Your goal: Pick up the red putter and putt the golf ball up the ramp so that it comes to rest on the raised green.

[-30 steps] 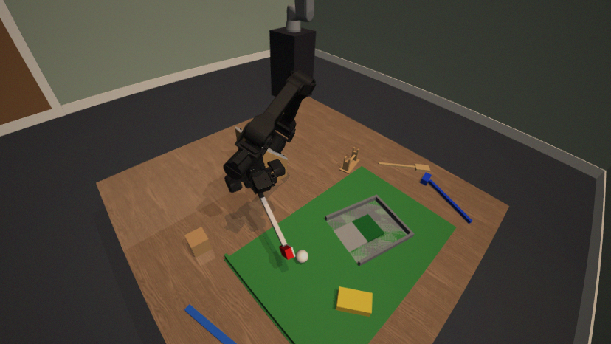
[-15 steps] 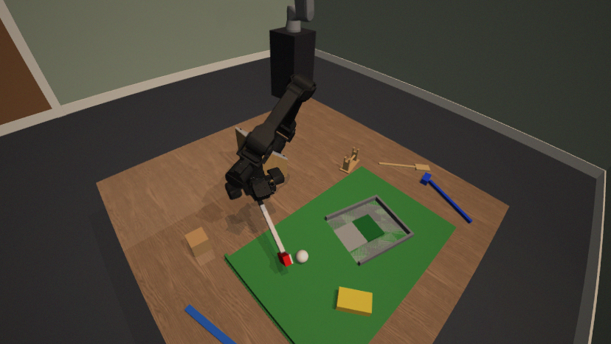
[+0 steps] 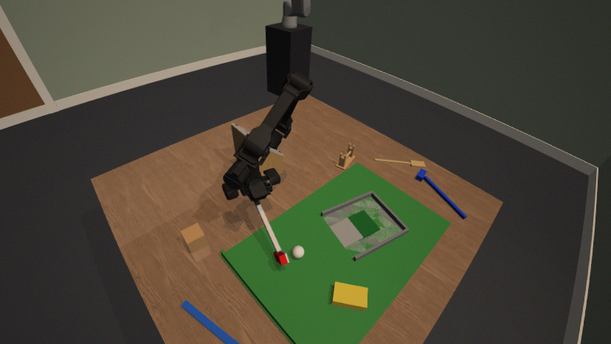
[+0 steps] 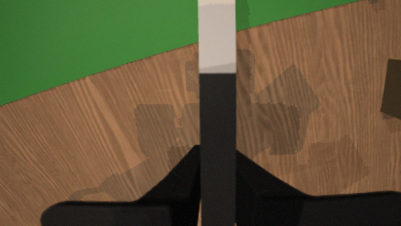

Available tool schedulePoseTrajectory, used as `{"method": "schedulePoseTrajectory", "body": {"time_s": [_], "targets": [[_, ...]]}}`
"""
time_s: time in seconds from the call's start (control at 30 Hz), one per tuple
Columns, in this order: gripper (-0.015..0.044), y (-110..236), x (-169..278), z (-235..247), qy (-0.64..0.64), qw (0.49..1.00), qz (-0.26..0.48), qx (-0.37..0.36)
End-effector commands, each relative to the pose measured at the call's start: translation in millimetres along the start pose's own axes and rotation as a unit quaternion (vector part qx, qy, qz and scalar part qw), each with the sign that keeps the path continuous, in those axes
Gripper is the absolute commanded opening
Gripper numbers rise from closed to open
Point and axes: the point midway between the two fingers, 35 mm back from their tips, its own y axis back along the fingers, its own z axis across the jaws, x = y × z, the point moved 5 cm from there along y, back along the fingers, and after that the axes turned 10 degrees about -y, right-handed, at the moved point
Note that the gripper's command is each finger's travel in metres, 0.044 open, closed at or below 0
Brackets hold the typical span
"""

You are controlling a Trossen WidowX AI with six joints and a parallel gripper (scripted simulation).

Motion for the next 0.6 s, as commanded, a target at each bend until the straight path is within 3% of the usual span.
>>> {"method": "schedulePoseTrajectory", "body": {"time_s": [0.0,0.57], "targets": [[0.0000,-6.1,-0.1,0.1,-0.003,1.000,-0.005,-0.002],[0.0000,-12.1,-0.2,-0.6,0.000,1.000,-0.001,0.000]]}}
